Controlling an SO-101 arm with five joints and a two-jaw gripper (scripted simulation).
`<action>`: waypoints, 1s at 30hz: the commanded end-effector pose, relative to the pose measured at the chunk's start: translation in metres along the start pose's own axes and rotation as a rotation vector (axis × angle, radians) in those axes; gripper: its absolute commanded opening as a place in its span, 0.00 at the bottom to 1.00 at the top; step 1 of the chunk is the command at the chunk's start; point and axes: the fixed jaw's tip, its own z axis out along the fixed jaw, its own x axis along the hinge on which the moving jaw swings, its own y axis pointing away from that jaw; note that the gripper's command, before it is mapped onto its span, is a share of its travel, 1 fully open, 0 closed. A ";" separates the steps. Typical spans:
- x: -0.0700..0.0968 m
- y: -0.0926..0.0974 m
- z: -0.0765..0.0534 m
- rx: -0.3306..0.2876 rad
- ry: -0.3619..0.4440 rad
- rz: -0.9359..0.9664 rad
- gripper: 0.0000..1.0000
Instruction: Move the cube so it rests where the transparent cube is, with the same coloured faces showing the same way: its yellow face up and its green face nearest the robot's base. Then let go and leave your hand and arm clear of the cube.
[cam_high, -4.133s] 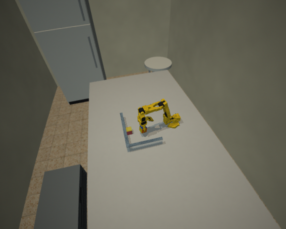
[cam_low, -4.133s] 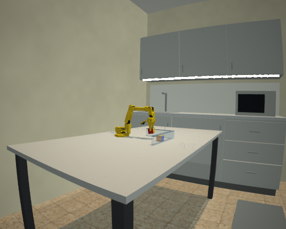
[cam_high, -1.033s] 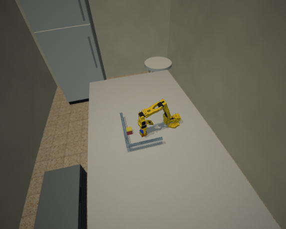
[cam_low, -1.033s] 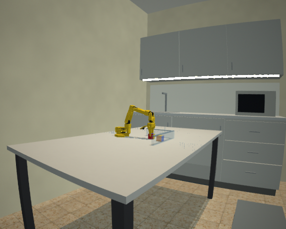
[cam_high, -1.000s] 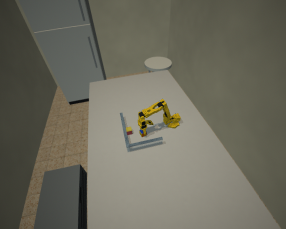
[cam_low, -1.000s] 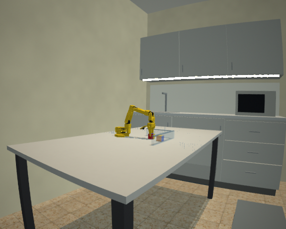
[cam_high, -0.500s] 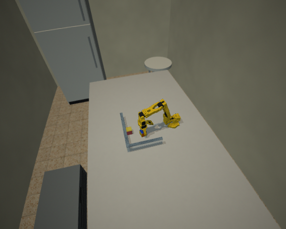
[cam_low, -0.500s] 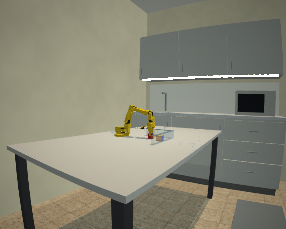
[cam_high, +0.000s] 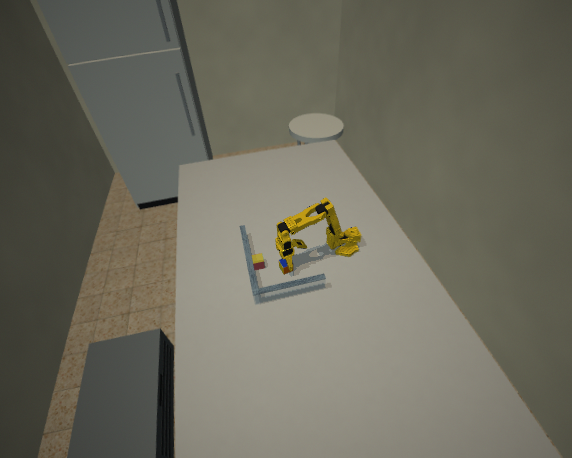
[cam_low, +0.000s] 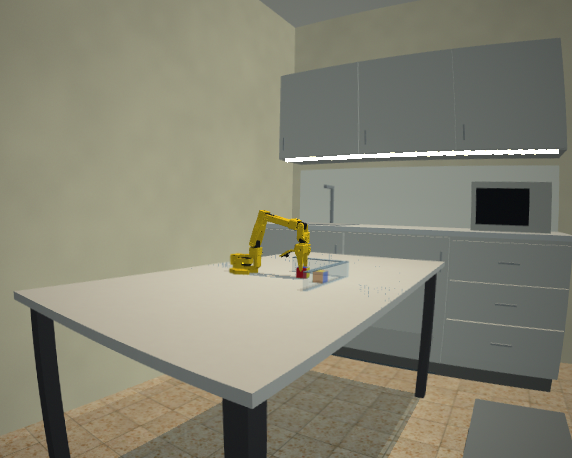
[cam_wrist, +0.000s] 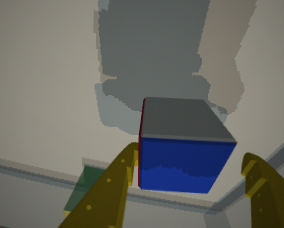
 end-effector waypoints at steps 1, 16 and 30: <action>0.008 0.001 -0.016 -0.002 0.063 0.000 0.35; 0.006 0.001 -0.050 -0.004 0.096 0.000 0.35; 0.004 0.001 -0.065 -0.005 0.115 0.000 0.35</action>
